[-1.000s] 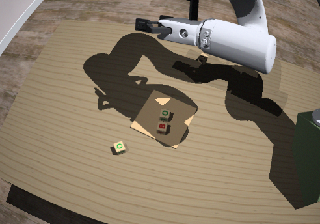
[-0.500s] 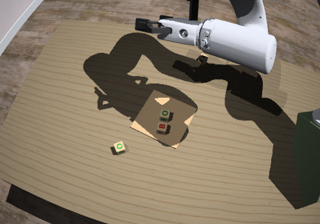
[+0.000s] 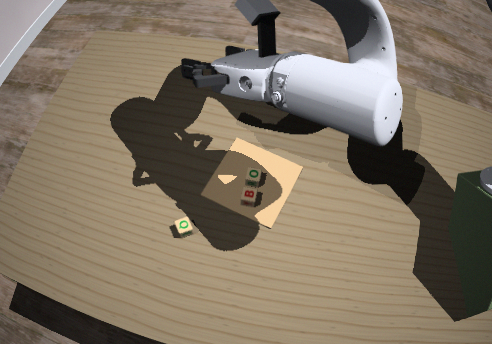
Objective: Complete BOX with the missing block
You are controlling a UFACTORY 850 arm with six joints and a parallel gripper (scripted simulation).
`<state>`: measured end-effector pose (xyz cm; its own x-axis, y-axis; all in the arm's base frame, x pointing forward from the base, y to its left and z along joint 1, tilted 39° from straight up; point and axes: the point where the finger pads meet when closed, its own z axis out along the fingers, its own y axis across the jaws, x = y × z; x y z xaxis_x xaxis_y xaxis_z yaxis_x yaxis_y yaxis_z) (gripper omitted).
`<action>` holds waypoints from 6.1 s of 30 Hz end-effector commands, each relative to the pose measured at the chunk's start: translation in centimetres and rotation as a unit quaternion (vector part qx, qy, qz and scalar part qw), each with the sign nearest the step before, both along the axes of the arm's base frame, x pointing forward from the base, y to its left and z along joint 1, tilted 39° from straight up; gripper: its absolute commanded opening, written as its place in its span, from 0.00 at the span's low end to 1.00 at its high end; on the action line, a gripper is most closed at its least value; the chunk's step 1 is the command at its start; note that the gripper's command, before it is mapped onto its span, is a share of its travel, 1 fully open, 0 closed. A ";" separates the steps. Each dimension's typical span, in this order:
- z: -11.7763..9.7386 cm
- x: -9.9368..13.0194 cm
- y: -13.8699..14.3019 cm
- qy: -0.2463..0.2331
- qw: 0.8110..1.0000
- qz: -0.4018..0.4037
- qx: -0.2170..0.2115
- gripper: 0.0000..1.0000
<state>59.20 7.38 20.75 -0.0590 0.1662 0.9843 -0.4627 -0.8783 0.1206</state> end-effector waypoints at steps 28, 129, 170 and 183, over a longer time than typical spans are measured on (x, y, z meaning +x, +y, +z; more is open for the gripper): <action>-17.7 2.0 11.3 0.146 0.972 -0.183 0.011 1.00; -14.3 -7.4 3.5 0.146 0.972 -0.183 0.011 1.00; -12.0 -7.5 0.3 0.146 0.972 -0.183 0.011 1.00; -12.0 -7.5 0.3 0.146 0.972 -0.183 0.011 1.00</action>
